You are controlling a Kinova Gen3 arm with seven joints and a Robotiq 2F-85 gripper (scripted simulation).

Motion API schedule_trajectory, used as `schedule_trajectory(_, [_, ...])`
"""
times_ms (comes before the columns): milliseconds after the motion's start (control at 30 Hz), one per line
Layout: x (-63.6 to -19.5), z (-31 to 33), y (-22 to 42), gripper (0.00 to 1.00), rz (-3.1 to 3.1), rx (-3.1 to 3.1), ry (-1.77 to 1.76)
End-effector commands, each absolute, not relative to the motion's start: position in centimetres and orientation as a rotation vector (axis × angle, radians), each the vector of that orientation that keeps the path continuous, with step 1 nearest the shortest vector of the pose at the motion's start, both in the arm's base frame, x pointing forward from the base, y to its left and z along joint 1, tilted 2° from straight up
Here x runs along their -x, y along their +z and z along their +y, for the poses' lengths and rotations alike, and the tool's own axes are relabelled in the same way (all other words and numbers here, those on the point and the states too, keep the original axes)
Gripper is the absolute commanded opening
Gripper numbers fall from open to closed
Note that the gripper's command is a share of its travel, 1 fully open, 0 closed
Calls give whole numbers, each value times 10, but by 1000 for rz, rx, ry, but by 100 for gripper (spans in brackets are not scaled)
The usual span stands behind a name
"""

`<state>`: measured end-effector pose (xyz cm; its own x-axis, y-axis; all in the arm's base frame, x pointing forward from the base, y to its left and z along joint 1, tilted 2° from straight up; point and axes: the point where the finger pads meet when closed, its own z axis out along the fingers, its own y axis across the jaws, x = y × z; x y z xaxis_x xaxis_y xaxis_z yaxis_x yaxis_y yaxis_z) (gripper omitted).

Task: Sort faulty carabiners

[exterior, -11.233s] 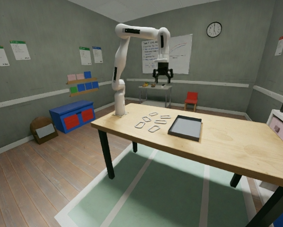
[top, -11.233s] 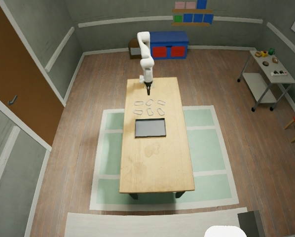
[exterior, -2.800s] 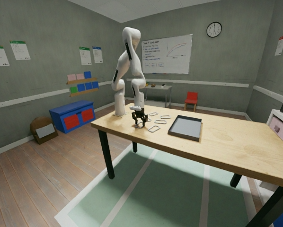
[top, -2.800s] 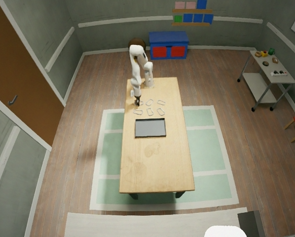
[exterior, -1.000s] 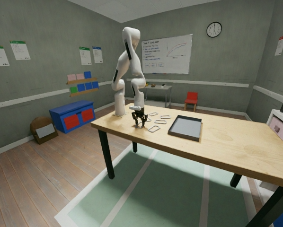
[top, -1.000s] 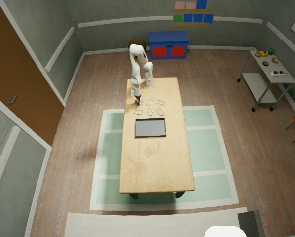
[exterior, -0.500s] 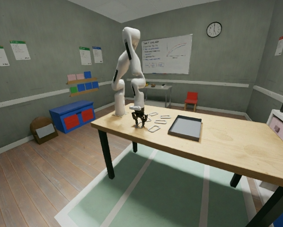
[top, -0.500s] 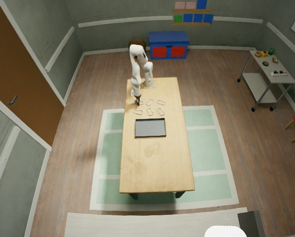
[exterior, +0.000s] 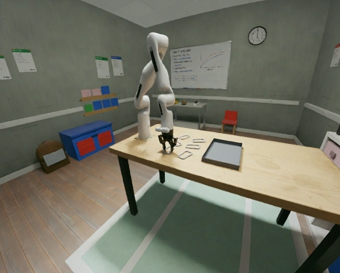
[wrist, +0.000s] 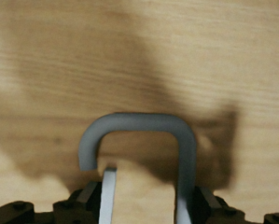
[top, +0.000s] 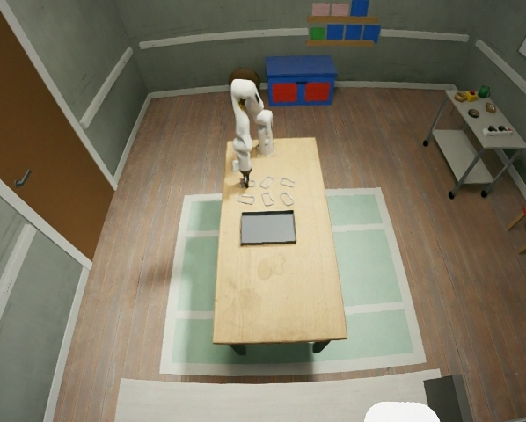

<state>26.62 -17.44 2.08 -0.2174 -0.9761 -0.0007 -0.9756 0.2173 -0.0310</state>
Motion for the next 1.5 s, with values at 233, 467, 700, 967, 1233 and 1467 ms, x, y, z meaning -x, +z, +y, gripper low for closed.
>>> schedule_trajectory(233, [-267,-175,21,59,2435,1952,-39])
schedule_trajectory(467, [-267,-175,21,59,2435,1952,-39])
schedule_trajectory(700, [-267,-175,21,59,2435,1952,-39])
schedule_trajectory(967, [-266,-175,21,57,2435,1952,-39])
schedule_trajectory(1233, [-266,-175,21,57,2435,1952,-39])
schedule_trajectory(1467, [-266,-175,21,57,2435,1952,-39])
